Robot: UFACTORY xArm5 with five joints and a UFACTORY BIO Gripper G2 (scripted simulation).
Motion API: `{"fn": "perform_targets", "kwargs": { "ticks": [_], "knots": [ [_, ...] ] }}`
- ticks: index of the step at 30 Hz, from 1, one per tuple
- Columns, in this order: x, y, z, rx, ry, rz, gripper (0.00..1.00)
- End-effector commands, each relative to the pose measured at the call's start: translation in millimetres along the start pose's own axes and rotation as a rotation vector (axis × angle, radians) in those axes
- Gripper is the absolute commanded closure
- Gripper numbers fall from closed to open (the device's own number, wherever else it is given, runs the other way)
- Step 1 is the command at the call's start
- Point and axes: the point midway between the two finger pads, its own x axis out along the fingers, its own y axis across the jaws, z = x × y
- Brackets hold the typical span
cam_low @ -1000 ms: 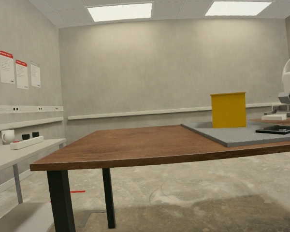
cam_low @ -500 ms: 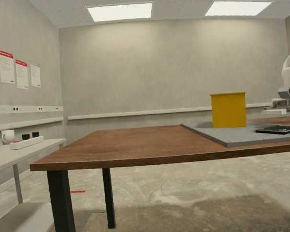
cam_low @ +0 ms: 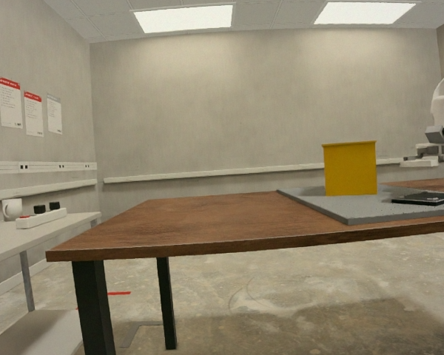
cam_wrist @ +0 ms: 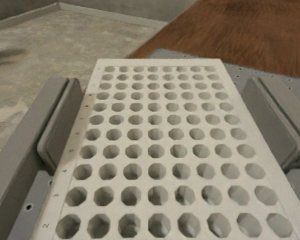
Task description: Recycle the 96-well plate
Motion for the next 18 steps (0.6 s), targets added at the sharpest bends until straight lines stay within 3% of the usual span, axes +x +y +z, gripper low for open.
{"fn": "perform_targets", "kwargs": {
  "ticks": [1, 18],
  "knots": [
    [0.9, 0, 11.0, 0.004, -0.004, 0.0, 1.0],
    [0.9, 0, 36.1, 0.004, -0.004, 0.0, 1.0]
  ]
}}
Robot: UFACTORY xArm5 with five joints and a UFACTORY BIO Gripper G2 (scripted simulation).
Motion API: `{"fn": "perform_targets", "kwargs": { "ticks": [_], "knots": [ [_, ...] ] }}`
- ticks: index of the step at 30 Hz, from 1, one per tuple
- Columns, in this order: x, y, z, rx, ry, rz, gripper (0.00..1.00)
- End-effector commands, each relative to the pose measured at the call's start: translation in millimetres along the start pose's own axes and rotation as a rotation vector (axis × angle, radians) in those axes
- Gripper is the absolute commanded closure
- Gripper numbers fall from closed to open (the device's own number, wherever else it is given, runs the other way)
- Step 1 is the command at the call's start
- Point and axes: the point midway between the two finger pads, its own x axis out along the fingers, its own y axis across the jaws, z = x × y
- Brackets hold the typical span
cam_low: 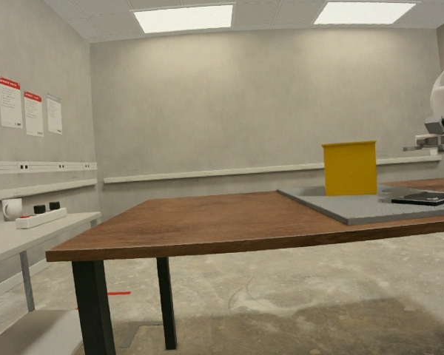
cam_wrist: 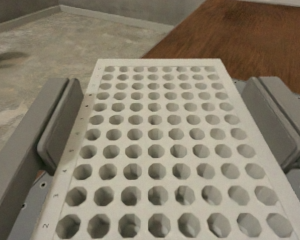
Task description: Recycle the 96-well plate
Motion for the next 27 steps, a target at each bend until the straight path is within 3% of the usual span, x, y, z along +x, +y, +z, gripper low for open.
{"fn": "perform_targets", "kwargs": {
  "ticks": [1, 27],
  "knots": [
    [0.9, 0, 11.1, 0.004, -0.004, 0.0, 1.0],
    [0.8, 0, 47.8, 0.004, -0.004, 0.0, 1.0]
  ]
}}
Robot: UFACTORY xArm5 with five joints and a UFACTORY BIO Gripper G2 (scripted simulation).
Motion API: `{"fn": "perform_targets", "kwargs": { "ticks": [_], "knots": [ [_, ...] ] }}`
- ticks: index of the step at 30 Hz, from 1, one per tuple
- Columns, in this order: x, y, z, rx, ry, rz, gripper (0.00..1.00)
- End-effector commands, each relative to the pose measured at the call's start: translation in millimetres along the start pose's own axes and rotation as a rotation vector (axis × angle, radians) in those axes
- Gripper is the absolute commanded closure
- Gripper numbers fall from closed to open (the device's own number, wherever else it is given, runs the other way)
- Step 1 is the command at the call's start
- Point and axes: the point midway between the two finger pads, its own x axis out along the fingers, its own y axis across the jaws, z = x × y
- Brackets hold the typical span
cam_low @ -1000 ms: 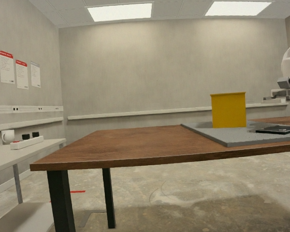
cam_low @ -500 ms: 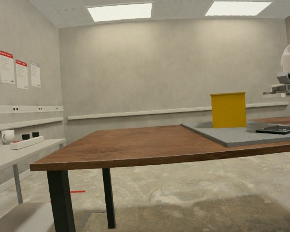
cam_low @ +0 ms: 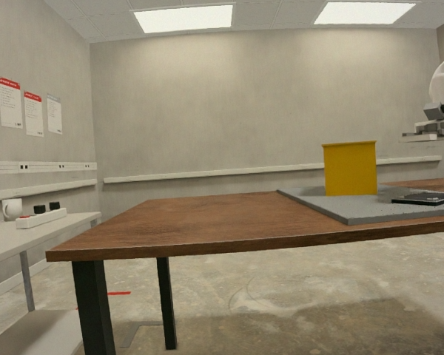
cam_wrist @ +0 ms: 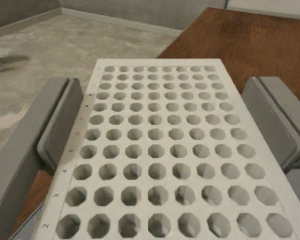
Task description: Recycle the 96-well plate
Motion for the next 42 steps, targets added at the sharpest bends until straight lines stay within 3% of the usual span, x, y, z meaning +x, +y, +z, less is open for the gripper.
{"fn": "perform_targets", "kwargs": {
  "ticks": [1, 25, 39, 42],
  "knots": [
    [1.0, 0, 10.6, 0.004, -0.004, 0.0, 1.0],
    [0.9, 0, 47.4, 0.004, -0.004, 0.0, 1.0],
    [0.9, 0, 47.4, 0.004, -0.004, 0.0, 1.0],
    [-0.8, -10, 47.0, 0.004, -0.004, -0.1, 1.0]
  ]
}}
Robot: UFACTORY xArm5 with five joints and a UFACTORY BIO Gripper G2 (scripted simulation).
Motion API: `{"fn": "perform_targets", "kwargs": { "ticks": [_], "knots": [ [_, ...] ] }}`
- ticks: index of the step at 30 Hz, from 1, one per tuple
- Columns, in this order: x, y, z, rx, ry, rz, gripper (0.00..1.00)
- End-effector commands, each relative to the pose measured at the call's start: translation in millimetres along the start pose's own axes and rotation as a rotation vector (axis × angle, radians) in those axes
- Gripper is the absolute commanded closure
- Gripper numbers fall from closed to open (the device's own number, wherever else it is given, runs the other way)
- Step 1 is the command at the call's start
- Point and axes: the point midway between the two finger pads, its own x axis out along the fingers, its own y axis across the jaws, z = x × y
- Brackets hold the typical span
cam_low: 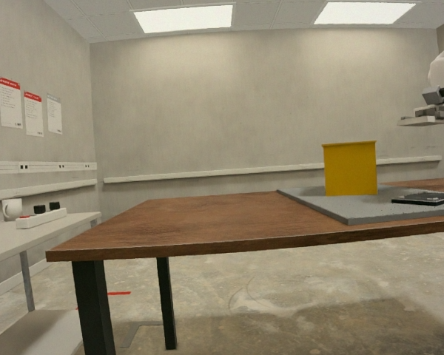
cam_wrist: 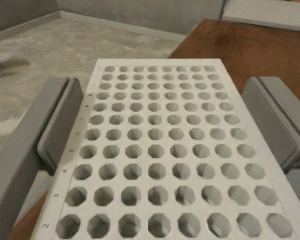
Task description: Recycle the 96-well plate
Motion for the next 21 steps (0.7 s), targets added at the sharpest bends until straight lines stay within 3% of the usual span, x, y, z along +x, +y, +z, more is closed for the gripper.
{"fn": "perform_targets", "kwargs": {
  "ticks": [1, 4, 19, 21],
  "knots": [
    [-0.9, -12, 1.7, 0.004, -0.004, -0.12, 1.0],
    [-1.4, -15, 1.6, 0.004, -0.004, -0.154, 1.0],
    [-8.9, -64, -0.2, 0.005, -0.003, -0.654, 1.0],
    [-8.9, -64, -0.2, 0.005, -0.003, -0.654, 1.0]
  ]
}}
